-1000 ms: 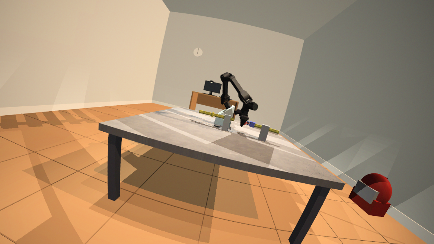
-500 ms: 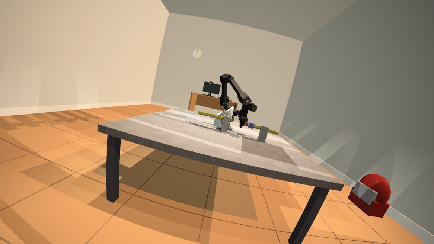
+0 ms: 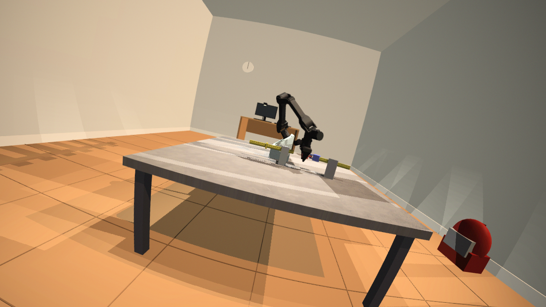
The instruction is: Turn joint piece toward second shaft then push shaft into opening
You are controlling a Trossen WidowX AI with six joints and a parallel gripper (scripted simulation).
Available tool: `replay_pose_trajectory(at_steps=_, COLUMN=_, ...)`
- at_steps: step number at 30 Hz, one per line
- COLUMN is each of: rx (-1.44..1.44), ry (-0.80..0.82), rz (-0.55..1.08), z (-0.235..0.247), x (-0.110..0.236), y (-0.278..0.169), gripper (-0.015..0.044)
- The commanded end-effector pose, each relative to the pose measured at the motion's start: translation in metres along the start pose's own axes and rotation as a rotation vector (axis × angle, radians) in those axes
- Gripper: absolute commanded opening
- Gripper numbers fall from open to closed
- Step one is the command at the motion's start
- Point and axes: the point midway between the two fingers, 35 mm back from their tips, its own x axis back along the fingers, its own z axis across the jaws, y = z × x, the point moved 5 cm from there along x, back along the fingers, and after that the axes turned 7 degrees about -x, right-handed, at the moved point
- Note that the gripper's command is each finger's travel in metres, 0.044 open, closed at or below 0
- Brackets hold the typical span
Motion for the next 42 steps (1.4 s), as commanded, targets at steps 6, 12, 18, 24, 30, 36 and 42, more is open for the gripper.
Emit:
replay_pose_trajectory(at_steps=6, rx=0.001, ry=0.000, rz=0.001, z=0.000, x=0.000, y=0.000, gripper=0.0440)
replay_pose_trajectory(at_steps=12, rx=0.005, ry=-0.004, rz=0.049, z=0.000, x=0.019, y=0.004, gripper=0.0440)
replay_pose_trajectory(at_steps=18, rx=0.008, ry=-0.006, rz=0.071, z=0.000, x=0.028, y=0.006, gripper=0.0440)
replay_pose_trajectory(at_steps=24, rx=0.130, ry=-0.003, rz=0.067, z=0.002, x=0.038, y=0.003, gripper=0.0440)
replay_pose_trajectory(at_steps=30, rx=0.339, ry=0.002, rz=0.060, z=0.004, x=0.055, y=0.000, gripper=0.0440)
replay_pose_trajectory(at_steps=36, rx=0.548, ry=0.006, rz=0.051, z=0.006, x=0.073, y=-0.003, gripper=0.0440)
replay_pose_trajectory(at_steps=42, rx=0.756, ry=0.008, rz=0.042, z=0.007, x=0.092, y=-0.005, gripper=0.0440)
